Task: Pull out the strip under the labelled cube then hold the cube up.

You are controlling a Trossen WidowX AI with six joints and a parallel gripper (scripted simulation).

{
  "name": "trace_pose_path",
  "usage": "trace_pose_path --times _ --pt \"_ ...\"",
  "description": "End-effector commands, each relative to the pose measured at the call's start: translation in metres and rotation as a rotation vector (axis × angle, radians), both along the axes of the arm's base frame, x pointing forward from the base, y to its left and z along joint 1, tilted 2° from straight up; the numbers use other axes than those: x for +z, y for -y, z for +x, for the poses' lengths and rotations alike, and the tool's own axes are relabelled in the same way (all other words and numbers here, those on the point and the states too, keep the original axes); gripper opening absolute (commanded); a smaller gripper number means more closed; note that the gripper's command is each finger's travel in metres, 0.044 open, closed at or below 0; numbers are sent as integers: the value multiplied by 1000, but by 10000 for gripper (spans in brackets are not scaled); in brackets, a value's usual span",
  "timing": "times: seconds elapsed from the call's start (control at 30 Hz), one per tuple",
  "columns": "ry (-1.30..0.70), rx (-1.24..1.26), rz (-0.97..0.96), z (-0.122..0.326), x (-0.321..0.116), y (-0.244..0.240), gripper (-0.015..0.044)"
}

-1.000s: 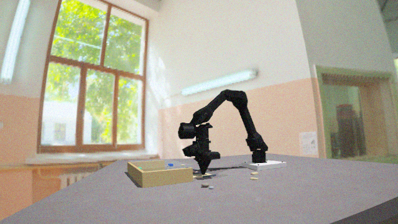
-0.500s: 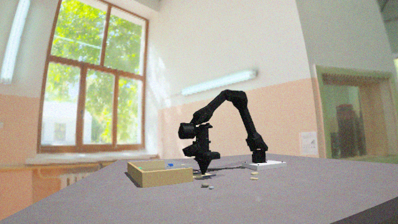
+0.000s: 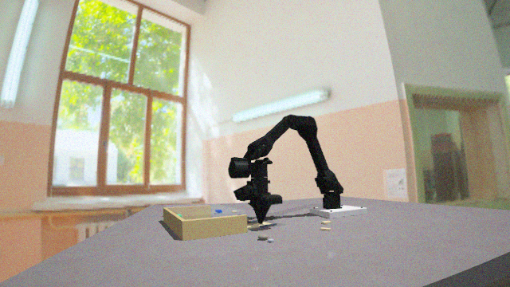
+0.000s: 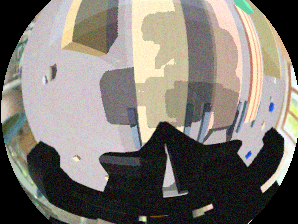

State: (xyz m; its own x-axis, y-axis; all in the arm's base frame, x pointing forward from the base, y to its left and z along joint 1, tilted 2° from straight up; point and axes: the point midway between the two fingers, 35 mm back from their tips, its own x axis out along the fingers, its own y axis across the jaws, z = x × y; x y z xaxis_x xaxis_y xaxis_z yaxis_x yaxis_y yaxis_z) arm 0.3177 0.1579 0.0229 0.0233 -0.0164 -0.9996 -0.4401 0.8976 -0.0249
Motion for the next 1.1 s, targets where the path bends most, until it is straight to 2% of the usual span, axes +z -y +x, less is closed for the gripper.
trace_pose_path --times 0.0,1.07 --pt "2 3 5 1 -1 -1 0" --pt "-1 3 3 -37 -4 20 0"
